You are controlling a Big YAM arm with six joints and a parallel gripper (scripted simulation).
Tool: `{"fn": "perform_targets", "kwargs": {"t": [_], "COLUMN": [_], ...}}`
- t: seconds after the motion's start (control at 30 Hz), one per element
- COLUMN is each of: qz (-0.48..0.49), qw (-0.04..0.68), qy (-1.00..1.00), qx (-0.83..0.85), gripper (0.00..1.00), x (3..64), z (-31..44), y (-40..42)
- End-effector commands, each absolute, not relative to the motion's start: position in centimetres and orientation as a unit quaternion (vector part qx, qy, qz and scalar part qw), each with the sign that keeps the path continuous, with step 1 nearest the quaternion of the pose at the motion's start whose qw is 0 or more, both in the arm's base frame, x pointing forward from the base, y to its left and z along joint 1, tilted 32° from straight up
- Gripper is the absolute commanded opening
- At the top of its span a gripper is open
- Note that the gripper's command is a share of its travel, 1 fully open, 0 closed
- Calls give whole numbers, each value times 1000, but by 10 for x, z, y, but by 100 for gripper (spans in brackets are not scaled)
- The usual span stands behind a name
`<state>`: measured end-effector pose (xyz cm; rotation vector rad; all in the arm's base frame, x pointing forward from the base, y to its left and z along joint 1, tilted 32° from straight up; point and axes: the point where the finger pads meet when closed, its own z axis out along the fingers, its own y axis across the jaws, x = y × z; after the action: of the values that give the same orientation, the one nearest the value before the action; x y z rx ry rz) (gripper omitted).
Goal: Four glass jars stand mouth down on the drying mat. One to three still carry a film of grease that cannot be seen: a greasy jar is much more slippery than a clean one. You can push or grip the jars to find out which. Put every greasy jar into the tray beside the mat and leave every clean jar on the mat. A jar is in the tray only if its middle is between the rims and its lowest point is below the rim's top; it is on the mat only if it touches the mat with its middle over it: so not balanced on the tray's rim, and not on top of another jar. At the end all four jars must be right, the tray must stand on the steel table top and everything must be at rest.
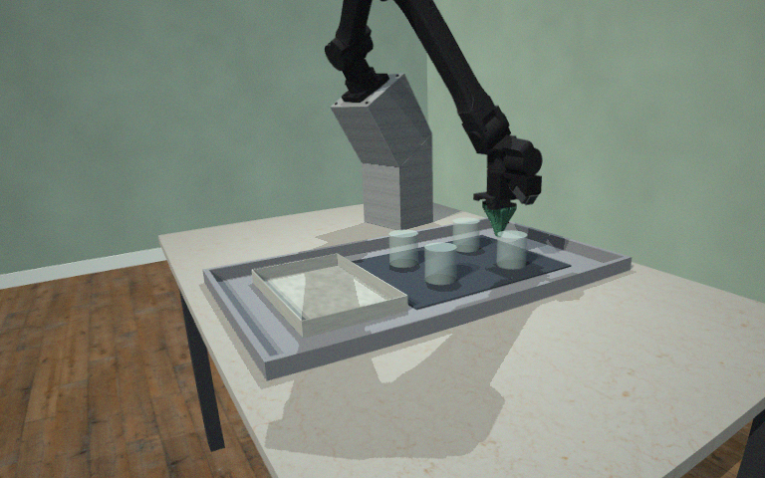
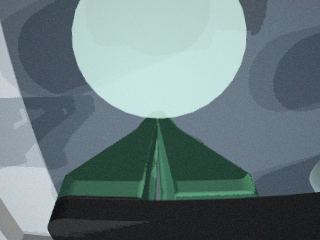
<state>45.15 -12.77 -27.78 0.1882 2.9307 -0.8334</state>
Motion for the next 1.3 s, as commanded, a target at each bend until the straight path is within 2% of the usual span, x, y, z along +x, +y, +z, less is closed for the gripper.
{"fn": "perform_targets", "kwargs": {"t": [0.0,0.23,1.27], "qz": [-272,-272,-272], "qw": [43,43,43], "qy": [959,959,959], "qx": [62,62,62], "gripper": [0,0,0], "x": [448,431,431], "z": [-278,-280,-280], "y": [-133,-131,-131]}}
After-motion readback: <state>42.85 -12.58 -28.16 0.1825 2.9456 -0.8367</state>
